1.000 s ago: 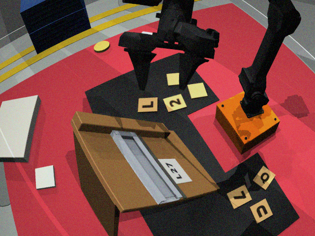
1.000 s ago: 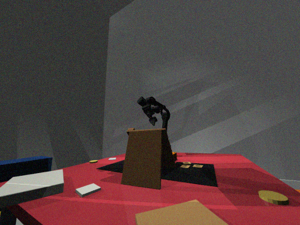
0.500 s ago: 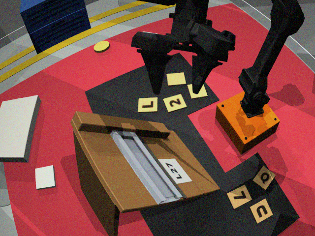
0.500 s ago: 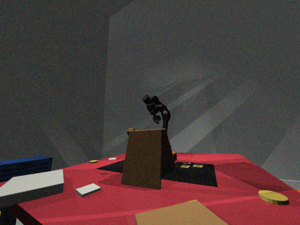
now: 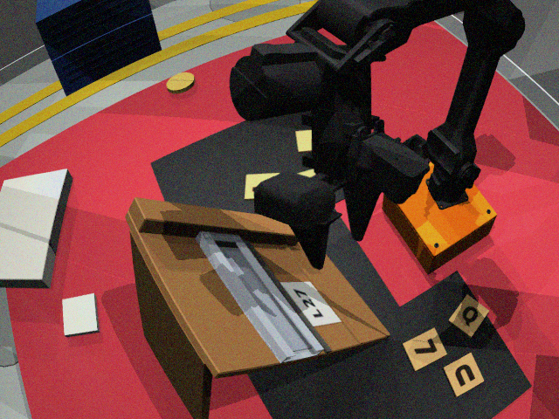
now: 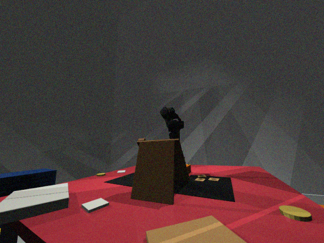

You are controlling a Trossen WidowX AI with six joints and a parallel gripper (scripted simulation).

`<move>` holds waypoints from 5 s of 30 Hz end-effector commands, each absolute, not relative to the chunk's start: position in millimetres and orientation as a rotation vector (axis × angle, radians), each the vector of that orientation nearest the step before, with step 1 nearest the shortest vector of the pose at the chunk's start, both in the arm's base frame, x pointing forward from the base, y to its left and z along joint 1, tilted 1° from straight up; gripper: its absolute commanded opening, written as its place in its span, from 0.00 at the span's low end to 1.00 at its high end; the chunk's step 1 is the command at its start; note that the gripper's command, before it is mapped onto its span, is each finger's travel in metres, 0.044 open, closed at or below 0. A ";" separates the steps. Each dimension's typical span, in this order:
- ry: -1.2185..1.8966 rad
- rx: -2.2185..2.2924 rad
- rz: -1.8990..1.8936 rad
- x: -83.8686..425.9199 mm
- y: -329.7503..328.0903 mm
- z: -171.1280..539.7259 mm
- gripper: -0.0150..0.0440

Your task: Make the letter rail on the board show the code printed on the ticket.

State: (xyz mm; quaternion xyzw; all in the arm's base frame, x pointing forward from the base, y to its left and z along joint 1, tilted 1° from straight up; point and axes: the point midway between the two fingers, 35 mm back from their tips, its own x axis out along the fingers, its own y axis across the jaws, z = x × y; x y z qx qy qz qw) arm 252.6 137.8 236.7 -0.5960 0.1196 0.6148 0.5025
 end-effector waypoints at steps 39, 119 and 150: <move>-0.132 -2.261 2.210 135.6 239.5 4.5 0.83; -0.094 -2.247 2.178 134.0 240.7 15.2 0.25; 0.544 -1.741 1.394 188.0 274.6 50.6 0.25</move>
